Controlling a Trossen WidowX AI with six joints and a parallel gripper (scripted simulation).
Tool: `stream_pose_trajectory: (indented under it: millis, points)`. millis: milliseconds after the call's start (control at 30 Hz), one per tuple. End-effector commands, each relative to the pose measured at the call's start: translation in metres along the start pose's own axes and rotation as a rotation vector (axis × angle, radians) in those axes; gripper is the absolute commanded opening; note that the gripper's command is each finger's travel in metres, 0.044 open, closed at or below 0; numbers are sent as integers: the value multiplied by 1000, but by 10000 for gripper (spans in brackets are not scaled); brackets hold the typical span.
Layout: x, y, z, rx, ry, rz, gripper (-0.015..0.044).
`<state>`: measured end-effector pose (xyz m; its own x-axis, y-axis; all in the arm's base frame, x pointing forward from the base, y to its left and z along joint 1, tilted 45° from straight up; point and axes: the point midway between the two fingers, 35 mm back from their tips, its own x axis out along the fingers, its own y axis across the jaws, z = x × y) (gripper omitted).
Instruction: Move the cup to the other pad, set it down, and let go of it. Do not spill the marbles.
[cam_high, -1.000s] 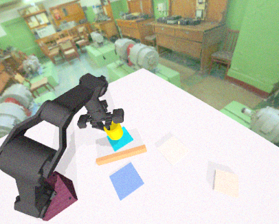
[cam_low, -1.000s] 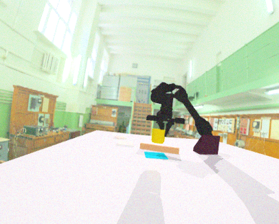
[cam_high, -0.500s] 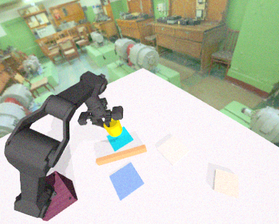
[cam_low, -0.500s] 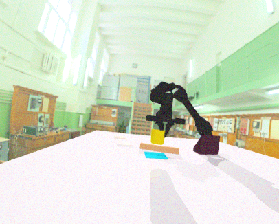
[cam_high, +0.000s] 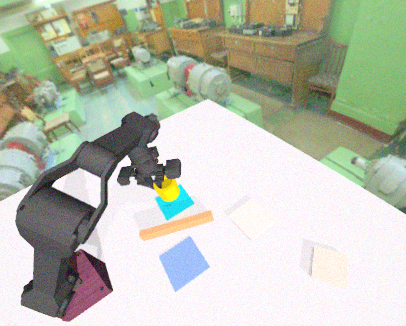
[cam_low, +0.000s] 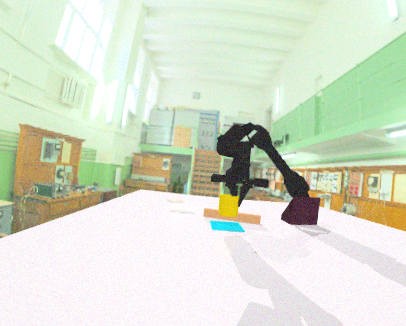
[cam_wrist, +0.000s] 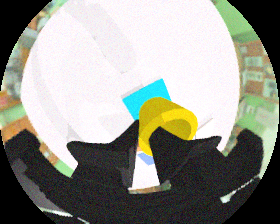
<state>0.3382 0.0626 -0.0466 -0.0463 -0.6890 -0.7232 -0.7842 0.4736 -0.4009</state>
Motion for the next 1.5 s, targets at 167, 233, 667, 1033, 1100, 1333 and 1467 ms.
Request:
stream_pose_trajectory:
  millis: [167,233,667,1033,1100,1333,1467]
  points:
    - [18,0,-2,-5,10,-2,0]
    - [21,0,-2,-5,10,-2,0]
    - [34,1,-3,-5,11,-3,0]
    - [30,0,-1,0,3,0,0]
    - [30,0,-1,0,3,0,26]
    - [30,0,-1,0,3,0,147]
    - [30,0,-1,0,3,0,147]
